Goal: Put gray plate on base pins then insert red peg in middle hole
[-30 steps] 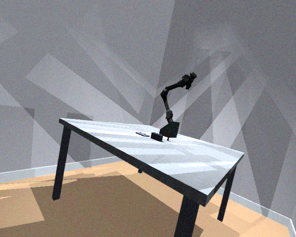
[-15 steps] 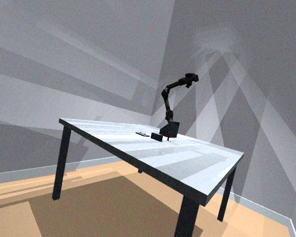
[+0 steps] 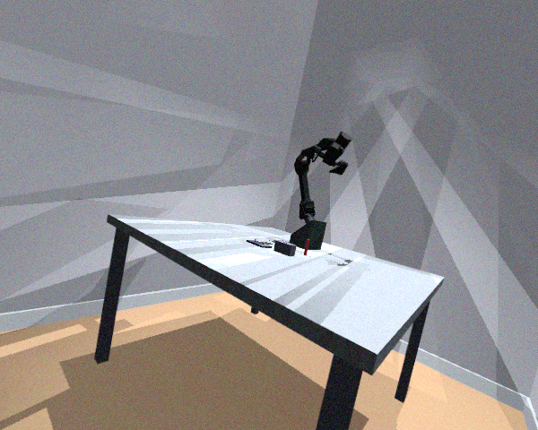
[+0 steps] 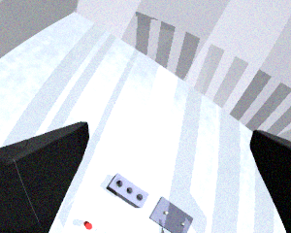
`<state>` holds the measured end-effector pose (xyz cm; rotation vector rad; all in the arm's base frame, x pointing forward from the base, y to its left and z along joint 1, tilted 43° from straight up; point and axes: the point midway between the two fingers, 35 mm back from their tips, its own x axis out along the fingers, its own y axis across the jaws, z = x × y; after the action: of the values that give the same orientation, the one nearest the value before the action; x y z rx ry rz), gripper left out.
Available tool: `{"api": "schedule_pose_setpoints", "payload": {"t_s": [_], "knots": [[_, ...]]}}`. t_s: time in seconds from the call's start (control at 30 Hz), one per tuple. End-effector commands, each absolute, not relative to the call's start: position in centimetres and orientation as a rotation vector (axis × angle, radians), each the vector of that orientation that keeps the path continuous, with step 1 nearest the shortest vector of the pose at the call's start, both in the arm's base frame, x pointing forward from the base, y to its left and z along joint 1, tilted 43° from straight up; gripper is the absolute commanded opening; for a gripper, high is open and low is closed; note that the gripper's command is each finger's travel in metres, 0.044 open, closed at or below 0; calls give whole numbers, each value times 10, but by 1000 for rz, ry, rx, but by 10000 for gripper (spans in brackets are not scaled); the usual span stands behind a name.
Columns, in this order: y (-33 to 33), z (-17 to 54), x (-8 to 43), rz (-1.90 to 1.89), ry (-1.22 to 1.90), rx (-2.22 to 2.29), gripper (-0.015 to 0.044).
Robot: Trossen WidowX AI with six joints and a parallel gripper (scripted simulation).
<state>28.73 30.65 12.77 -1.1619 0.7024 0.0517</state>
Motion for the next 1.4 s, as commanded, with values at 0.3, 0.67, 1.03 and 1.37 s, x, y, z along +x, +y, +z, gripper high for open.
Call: {"api": "schedule_pose_setpoints", "payload": {"t_s": [0.3, 0.67, 1.03, 1.37], "knots": [[163, 22, 356, 343, 1406, -1641, 440], [83, -28, 349, 720, 1761, -1656, 440], [37, -75, 352, 717, 1763, -1658, 440], [21, -91, 354, 716, 1763, -1659, 440]]}}
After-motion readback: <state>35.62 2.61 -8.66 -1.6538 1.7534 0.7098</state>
